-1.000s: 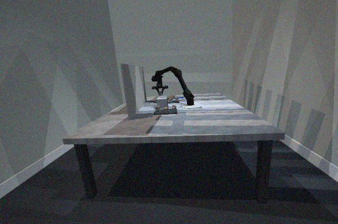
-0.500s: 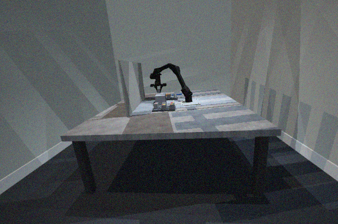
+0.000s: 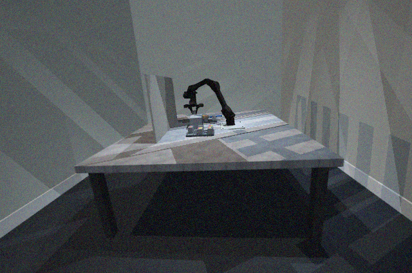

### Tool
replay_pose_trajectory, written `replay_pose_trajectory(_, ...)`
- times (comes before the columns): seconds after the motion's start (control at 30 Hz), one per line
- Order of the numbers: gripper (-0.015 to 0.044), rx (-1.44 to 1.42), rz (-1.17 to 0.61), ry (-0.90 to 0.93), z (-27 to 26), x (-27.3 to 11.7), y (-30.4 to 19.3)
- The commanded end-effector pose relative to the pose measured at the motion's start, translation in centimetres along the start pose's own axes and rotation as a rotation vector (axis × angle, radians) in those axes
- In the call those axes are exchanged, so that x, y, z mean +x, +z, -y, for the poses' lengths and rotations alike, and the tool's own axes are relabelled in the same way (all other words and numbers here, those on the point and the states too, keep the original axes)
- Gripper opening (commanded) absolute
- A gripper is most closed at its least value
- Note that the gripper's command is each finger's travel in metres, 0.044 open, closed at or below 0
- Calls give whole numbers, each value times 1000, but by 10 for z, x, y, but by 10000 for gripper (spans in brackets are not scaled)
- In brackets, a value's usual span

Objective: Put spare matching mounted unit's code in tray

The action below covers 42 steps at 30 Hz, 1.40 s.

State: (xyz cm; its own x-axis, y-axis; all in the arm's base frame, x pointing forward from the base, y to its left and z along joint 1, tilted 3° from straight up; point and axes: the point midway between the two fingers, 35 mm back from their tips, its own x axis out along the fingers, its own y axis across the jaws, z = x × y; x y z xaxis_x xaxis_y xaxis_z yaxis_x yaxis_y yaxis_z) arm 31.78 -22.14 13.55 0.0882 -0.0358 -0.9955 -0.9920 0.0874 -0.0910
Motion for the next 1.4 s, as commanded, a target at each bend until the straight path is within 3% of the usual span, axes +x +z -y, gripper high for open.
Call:
replay_pose_trajectory(0.0,0,1,-1,0,0,3,0)
replay_pose_trajectory(1.37,0,1,2,8,-3,32,2)
